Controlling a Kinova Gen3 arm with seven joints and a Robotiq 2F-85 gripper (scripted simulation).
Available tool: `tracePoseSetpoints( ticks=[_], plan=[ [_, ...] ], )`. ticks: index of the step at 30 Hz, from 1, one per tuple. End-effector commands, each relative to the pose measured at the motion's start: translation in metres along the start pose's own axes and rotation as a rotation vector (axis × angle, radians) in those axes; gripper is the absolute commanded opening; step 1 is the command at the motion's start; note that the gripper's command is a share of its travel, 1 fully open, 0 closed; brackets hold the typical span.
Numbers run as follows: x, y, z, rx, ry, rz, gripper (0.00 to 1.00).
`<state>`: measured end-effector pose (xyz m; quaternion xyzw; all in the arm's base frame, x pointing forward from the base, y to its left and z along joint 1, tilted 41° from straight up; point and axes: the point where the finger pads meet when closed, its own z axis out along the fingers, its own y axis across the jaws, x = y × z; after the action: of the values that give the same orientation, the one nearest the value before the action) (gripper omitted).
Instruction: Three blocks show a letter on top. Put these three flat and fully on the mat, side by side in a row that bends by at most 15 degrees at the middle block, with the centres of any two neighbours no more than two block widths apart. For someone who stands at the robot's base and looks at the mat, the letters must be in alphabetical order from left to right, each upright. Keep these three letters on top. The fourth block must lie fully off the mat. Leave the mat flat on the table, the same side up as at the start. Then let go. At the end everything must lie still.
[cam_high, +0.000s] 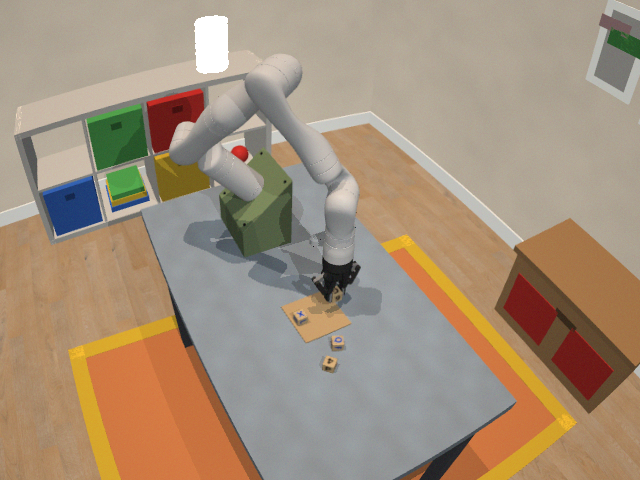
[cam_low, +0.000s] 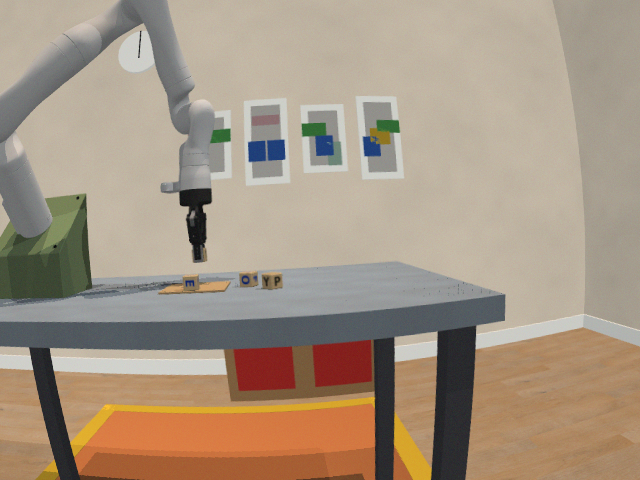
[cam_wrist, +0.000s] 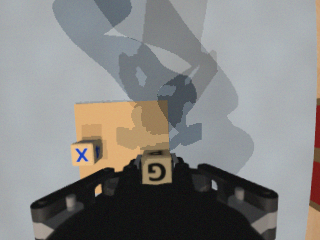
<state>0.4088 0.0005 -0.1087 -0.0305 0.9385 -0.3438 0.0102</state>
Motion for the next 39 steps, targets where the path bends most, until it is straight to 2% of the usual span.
tracePoseSetpoints(
  ticks=[1,6,10,39],
  plan=[
    [0.005,-0.003,0.017,0.011,0.013,-0.002,0.26],
    [0.005,-0.003,0.035,0.011,0.013,-0.002,0.26],
    [0.005,-0.003,0.042,0.011,0.013,-0.002,0.26],
    [0.005,-0.003,0.044,0.011,0.013,-0.002,0.26]
  ],
)
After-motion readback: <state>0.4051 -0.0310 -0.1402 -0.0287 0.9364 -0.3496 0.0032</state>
